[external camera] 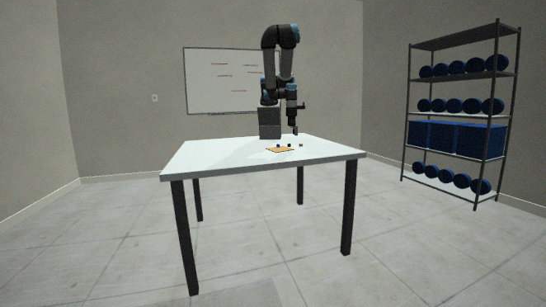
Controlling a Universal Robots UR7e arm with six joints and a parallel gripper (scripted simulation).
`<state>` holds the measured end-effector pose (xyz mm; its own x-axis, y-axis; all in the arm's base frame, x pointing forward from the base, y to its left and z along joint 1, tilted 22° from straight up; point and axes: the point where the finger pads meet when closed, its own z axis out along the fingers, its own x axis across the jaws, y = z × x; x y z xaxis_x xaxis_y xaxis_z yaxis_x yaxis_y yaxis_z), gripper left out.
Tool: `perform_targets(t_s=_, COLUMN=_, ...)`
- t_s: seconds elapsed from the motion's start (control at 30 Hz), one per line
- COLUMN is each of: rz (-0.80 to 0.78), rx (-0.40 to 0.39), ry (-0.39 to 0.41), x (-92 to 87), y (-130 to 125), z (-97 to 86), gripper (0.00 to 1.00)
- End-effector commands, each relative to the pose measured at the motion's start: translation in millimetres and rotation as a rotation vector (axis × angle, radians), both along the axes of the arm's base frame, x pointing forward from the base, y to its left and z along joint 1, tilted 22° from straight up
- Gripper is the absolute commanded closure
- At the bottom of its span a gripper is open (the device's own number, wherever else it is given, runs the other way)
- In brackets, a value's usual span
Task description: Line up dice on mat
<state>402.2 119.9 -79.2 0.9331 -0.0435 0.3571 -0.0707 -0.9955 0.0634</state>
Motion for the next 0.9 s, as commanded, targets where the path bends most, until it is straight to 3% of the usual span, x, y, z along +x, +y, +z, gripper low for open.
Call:
perform_targets(t_s=0.0, rz=-0.130, rx=0.049, ry=-0.014, x=0.8, y=7.2, z=-0.8, gripper=0.00)
perform_targets(t_s=0.53, rz=-0.543, rx=0.206, ry=-0.055, x=0.8, y=26.5, z=-4.5, gripper=0.00)
perform_targets(t_s=0.87, rz=-0.692, rx=0.264, ry=-0.070, x=-0.3, y=32.2, z=-5.9, gripper=0.00)
